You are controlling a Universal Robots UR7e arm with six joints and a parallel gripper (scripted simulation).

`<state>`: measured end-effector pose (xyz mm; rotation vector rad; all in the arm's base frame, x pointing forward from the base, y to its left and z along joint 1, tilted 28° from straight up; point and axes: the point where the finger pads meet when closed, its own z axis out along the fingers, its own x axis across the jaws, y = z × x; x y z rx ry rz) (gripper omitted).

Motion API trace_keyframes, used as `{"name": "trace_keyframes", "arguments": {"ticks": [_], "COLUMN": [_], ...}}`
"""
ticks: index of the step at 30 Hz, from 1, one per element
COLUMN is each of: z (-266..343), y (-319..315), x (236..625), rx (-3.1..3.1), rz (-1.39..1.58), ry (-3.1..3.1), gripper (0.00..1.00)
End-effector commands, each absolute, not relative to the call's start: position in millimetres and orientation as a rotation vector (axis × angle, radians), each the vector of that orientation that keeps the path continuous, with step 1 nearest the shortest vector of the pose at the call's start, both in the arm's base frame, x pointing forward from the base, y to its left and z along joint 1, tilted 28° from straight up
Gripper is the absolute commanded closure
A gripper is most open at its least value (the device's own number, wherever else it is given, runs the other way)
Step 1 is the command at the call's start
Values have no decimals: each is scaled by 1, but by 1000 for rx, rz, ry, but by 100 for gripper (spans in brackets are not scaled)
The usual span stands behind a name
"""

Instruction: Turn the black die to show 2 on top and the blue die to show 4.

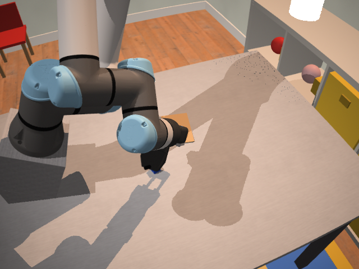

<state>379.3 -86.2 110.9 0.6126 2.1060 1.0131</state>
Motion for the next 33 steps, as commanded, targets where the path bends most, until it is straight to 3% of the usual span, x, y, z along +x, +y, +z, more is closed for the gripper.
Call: {"name": "trace_keyframes", "arguments": {"ticks": [1, 33], "z": [111, 111], "y": [-87, -88], "x": [379, 378], "rx": [570, 469], "rz": [1098, 1283], "ry": [2048, 1905], "gripper": [51, 51]}}
